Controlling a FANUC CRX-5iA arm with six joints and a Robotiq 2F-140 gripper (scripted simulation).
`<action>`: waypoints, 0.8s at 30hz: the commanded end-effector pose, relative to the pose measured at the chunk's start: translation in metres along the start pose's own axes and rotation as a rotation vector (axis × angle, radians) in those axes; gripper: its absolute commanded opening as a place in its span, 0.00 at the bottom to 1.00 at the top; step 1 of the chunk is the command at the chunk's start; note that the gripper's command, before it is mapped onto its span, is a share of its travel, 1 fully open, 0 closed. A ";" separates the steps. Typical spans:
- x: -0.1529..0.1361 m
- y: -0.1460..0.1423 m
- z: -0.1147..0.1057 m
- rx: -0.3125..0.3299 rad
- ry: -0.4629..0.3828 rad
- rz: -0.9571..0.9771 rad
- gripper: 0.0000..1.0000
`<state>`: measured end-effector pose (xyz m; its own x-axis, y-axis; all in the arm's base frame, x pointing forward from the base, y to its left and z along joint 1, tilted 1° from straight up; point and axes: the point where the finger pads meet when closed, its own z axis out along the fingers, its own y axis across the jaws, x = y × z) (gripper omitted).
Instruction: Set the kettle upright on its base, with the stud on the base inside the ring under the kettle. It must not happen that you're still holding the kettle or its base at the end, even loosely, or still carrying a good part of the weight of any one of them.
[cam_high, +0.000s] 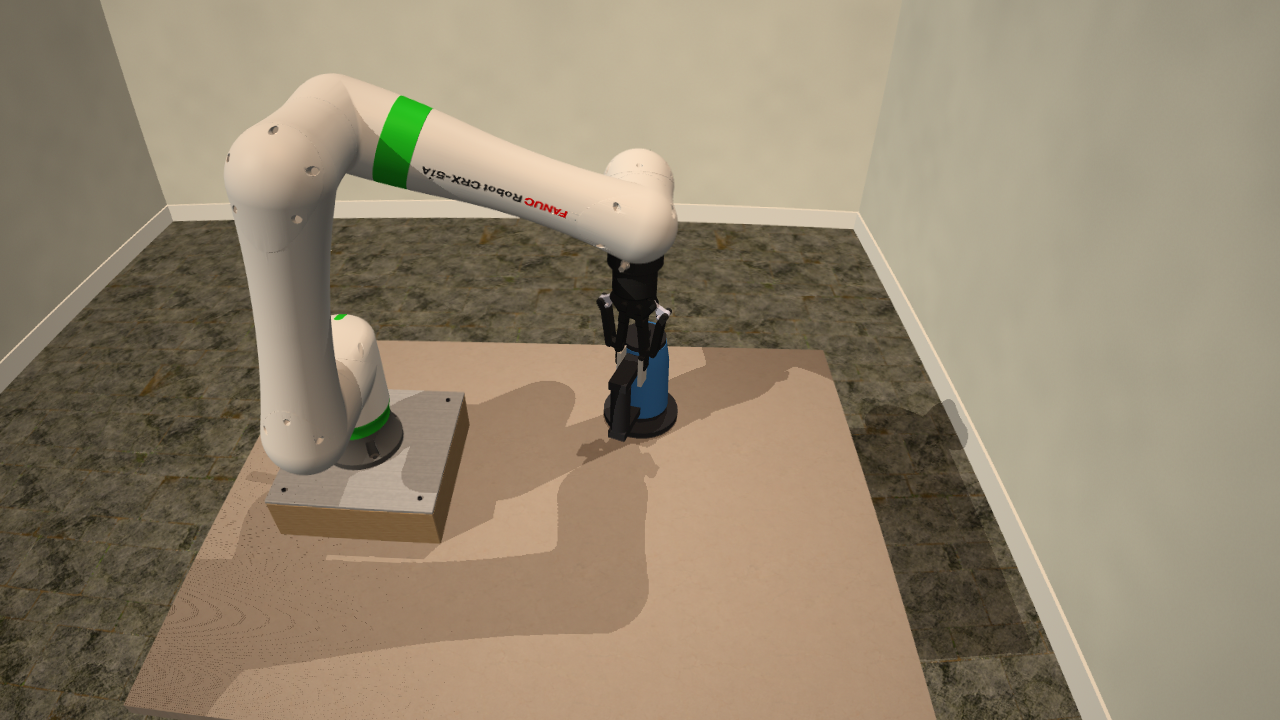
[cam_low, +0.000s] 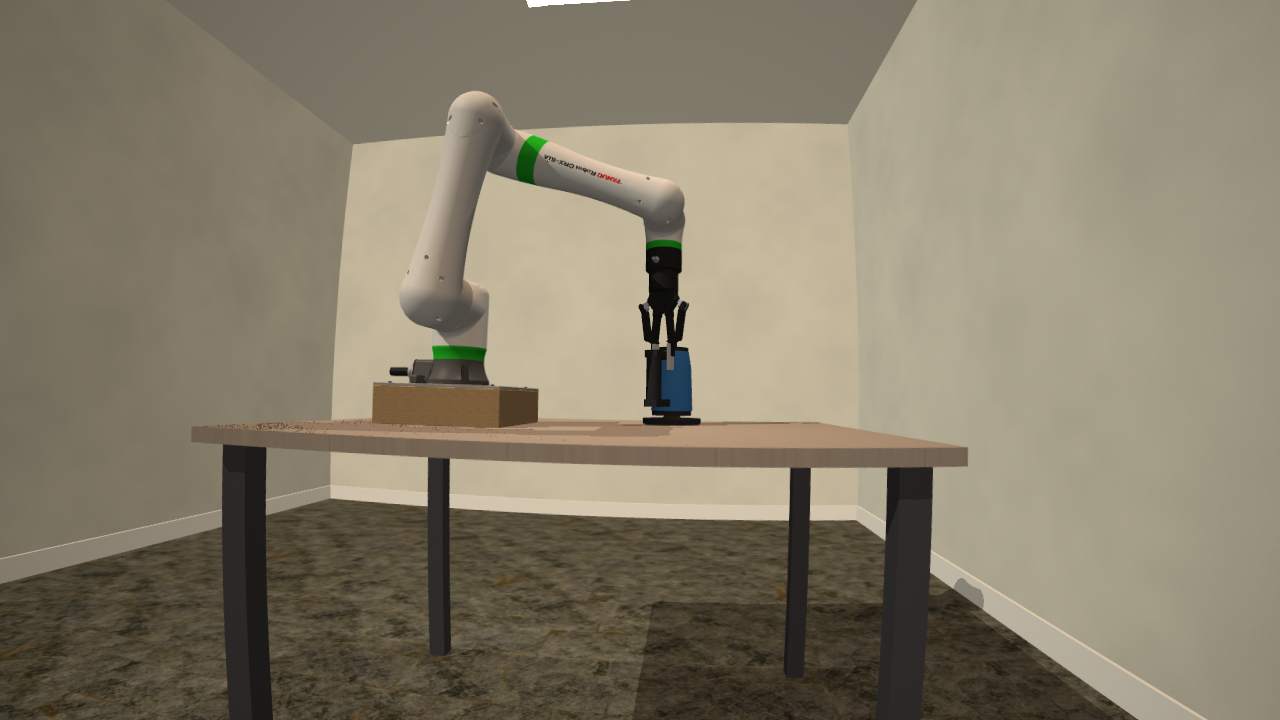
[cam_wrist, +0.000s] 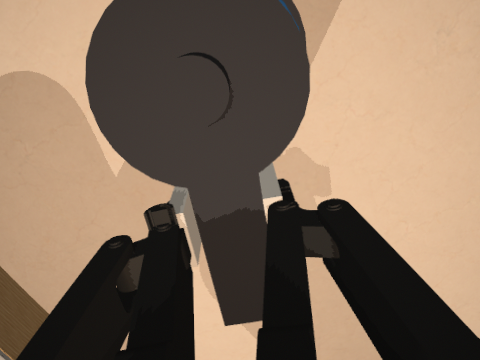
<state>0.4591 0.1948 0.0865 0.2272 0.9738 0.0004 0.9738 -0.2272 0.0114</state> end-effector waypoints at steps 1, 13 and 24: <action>0.000 0.000 0.000 0.000 0.000 0.000 0.00; 0.000 0.000 0.001 0.000 0.000 0.000 0.00; 0.000 0.000 0.003 0.000 0.000 0.000 0.00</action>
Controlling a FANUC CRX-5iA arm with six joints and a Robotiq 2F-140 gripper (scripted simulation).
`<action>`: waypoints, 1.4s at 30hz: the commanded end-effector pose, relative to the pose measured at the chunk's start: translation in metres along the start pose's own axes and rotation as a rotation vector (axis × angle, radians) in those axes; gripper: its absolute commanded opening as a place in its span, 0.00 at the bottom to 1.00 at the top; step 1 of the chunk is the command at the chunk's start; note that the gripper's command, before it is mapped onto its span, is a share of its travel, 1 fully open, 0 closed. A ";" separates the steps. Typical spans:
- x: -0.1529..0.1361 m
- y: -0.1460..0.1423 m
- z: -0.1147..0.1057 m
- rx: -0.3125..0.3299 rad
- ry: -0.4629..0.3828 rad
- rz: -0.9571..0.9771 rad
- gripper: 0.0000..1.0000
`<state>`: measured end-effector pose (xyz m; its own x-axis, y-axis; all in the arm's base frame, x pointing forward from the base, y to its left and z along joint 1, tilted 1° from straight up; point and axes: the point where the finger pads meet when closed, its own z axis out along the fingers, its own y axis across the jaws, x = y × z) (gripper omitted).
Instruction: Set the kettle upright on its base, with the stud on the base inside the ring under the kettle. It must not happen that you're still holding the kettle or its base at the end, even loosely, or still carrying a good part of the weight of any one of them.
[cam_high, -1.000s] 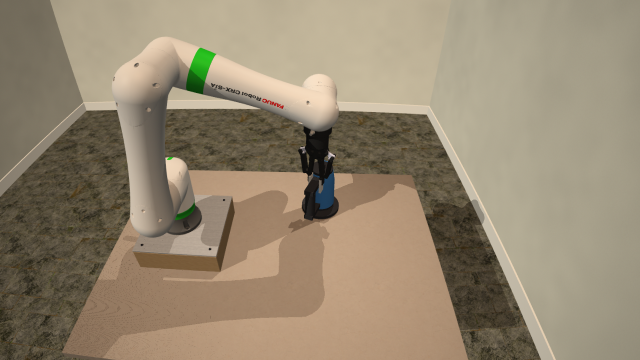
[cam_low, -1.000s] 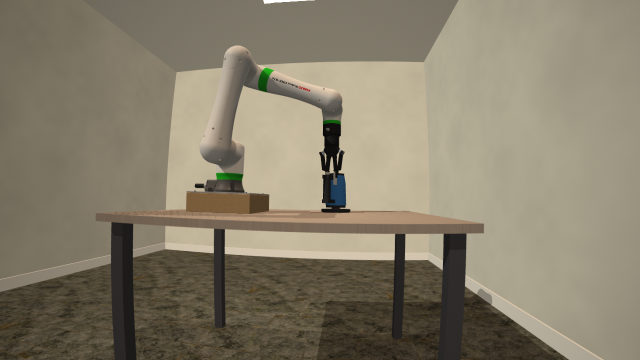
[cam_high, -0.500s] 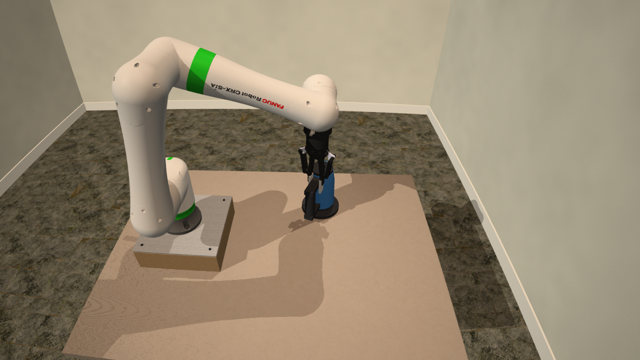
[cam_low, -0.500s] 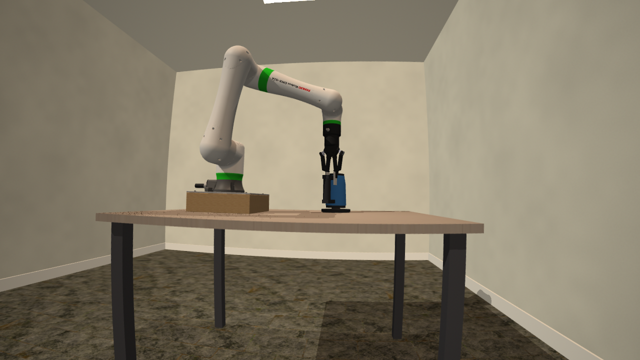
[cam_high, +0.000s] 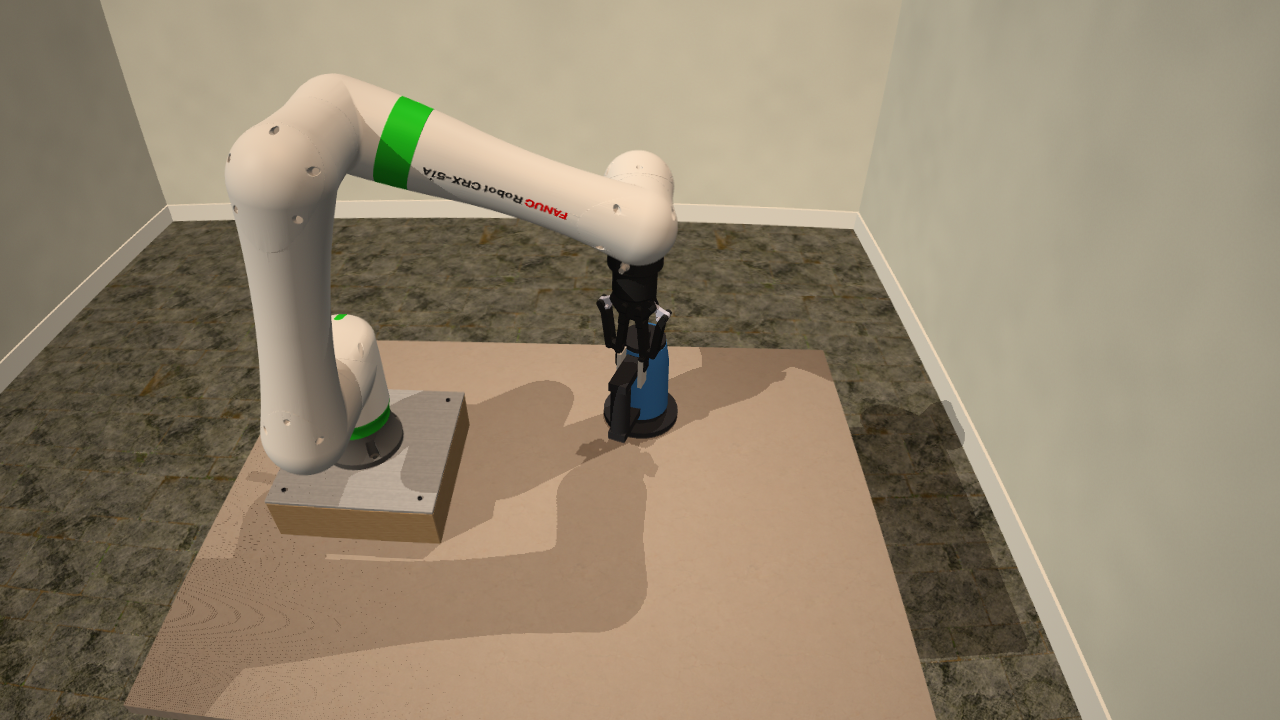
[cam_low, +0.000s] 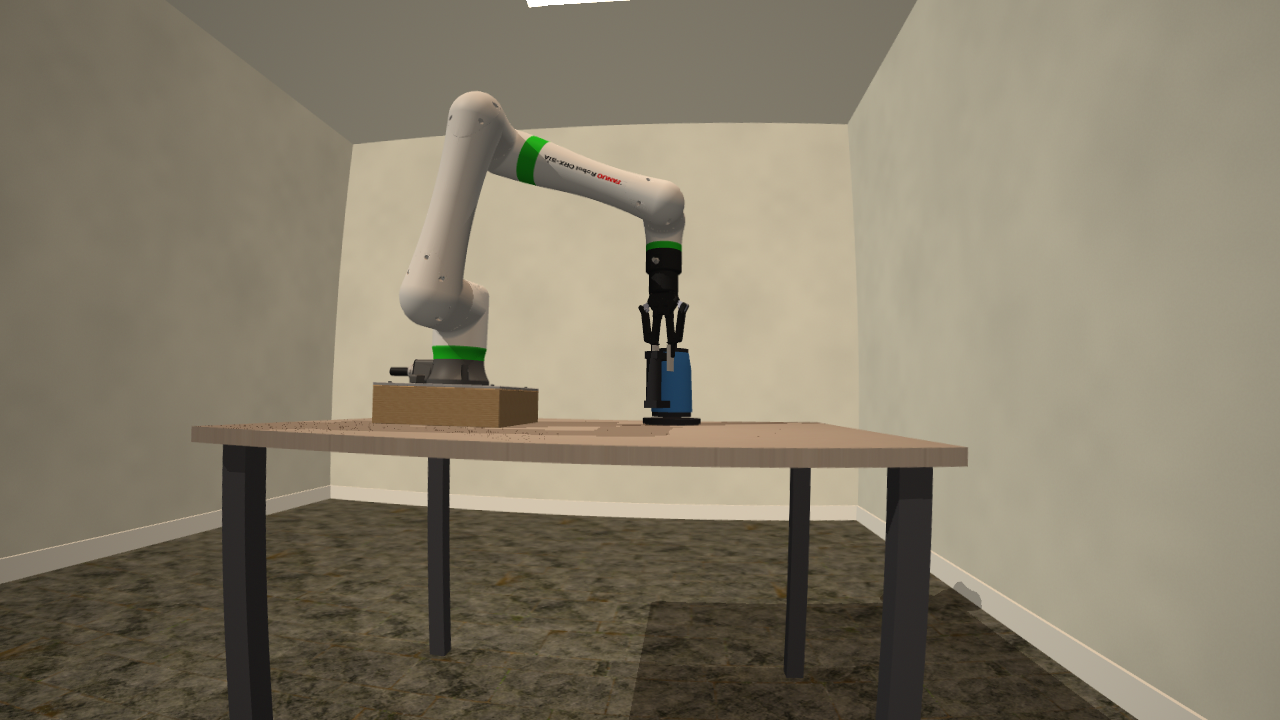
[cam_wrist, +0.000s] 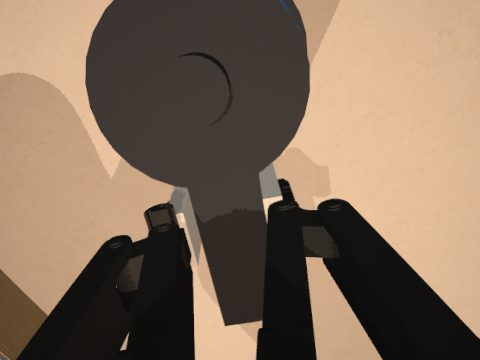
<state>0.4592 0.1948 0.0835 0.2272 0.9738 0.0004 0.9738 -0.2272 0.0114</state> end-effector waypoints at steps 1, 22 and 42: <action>0.000 0.000 0.000 0.000 0.000 0.000 0.00; 0.000 0.000 0.003 0.000 0.000 0.000 0.00; 0.000 0.000 0.003 0.000 0.000 0.000 0.47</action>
